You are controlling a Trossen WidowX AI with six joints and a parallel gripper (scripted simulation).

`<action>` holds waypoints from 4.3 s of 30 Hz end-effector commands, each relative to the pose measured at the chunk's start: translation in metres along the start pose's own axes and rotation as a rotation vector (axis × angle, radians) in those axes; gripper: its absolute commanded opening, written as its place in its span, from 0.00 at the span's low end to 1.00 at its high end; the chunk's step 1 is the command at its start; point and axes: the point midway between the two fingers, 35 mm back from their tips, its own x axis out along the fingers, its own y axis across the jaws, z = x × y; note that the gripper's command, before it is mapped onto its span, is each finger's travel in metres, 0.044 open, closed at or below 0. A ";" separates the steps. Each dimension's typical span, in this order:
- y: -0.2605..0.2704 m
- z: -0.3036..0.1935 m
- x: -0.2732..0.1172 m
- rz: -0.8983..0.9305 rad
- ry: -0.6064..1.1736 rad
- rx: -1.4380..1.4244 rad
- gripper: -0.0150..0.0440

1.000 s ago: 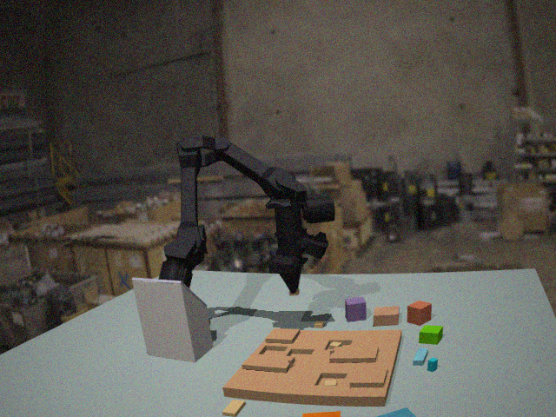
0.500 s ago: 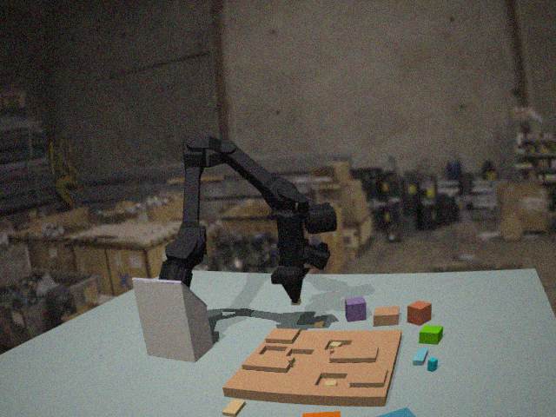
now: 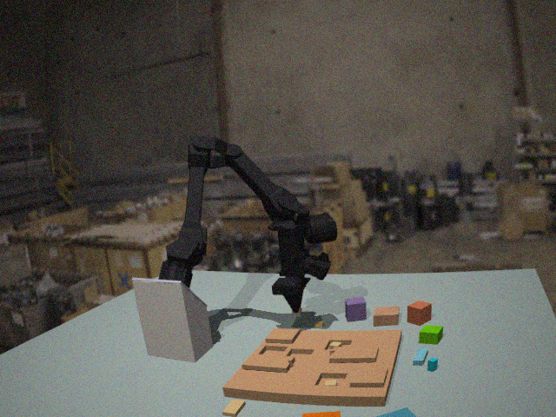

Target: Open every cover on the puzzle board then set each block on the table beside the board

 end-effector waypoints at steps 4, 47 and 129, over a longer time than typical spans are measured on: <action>-0.002 -0.003 0.014 -0.003 0.004 0.008 0.39; 0.000 -0.003 0.003 0.001 0.002 0.005 1.00; -0.298 0.130 -0.048 -0.038 0.024 -1.219 0.25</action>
